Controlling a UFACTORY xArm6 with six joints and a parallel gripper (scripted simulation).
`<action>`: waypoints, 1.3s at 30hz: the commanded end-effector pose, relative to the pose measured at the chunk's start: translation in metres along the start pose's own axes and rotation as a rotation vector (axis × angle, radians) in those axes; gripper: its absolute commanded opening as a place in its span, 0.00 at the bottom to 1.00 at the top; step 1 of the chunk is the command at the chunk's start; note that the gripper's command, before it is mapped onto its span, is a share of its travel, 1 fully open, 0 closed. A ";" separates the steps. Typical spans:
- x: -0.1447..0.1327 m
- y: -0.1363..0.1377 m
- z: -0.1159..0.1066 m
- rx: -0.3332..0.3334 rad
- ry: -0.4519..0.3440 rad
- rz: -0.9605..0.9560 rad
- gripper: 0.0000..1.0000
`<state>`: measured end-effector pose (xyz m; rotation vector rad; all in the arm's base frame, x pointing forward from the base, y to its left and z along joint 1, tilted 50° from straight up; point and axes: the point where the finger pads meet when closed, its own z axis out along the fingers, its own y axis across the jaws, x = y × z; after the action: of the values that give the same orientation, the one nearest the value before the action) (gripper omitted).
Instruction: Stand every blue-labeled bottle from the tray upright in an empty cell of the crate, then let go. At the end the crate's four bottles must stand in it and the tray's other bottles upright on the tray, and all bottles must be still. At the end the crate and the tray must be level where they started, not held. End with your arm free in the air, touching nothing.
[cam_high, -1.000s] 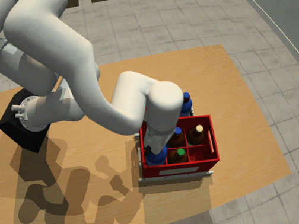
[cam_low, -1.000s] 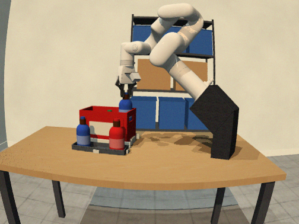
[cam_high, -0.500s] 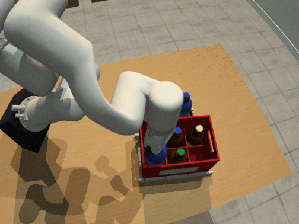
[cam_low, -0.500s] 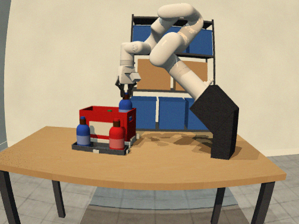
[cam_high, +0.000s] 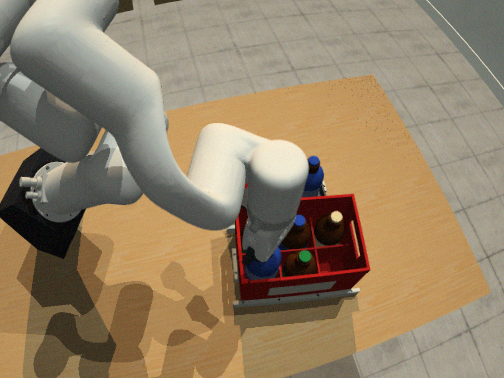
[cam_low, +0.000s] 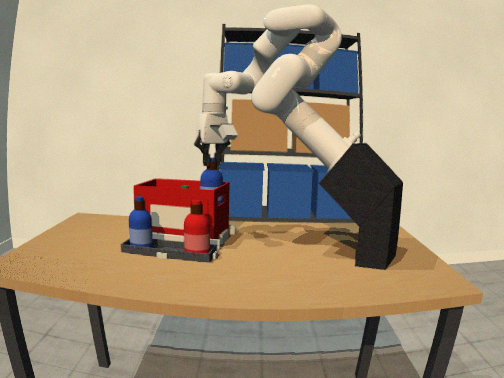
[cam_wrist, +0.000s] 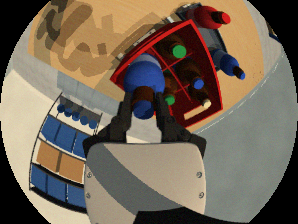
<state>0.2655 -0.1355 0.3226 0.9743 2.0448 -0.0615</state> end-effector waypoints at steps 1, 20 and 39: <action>-0.001 0.001 0.004 -0.002 -0.003 0.000 0.00; -0.001 0.001 0.023 -0.002 -0.003 0.000 0.00; -0.001 0.001 0.033 -0.002 -0.003 0.000 0.00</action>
<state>0.2876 -0.1476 0.3018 0.9743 2.0448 -0.0615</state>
